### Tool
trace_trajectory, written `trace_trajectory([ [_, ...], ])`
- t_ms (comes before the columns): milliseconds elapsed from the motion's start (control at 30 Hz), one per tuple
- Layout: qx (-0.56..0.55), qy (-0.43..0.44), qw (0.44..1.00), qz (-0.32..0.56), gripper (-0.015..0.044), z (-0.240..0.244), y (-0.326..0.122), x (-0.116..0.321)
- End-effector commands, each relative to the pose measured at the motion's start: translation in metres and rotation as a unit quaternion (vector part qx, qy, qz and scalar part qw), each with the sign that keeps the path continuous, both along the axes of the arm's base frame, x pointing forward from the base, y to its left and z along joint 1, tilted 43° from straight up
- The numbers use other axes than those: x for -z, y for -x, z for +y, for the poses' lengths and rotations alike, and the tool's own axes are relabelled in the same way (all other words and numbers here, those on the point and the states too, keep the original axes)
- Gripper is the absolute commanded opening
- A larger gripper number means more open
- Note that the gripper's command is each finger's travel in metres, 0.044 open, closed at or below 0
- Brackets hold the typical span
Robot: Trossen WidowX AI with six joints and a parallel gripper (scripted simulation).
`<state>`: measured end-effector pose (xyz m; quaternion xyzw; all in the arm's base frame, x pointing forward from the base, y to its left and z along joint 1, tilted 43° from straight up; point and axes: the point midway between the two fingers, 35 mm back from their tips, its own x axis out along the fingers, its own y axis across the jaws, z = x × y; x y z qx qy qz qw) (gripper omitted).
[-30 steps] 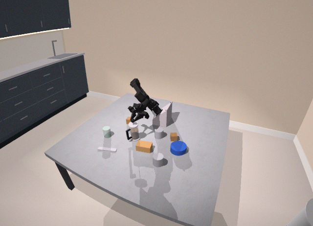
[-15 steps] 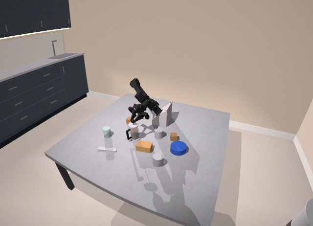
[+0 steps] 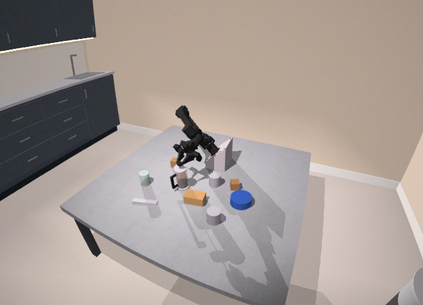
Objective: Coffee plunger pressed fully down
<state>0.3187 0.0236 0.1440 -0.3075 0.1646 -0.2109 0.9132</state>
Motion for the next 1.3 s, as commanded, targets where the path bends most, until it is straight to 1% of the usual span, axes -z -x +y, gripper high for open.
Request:
trace_trajectory([
  [0, 0.000, 0.000, 1.000, 0.000, 0.0129, 0.000, 0.000, 0.000],
  [233, 0.000, 0.000, 1.000, 0.000, 0.0129, 0.000, 0.000, 0.000],
  [633, 0.000, 0.000, 1.000, 0.000, 0.0440, 0.000, 0.000, 0.000],
  [800, 0.004, 0.004, 1.000, 0.003, 0.0440, -0.002, -0.001, -0.002],
  [867, 0.005, 0.002, 1.000, 0.005, 0.0440, 0.004, 0.000, -0.006],
  [1133, 0.002, 0.003, 1.000, 0.009, 0.0440, 0.048, 0.027, -0.058],
  [1267, 0.002, 0.003, 1.000, 0.009, 0.0440, 0.049, 0.028, -0.060],
])
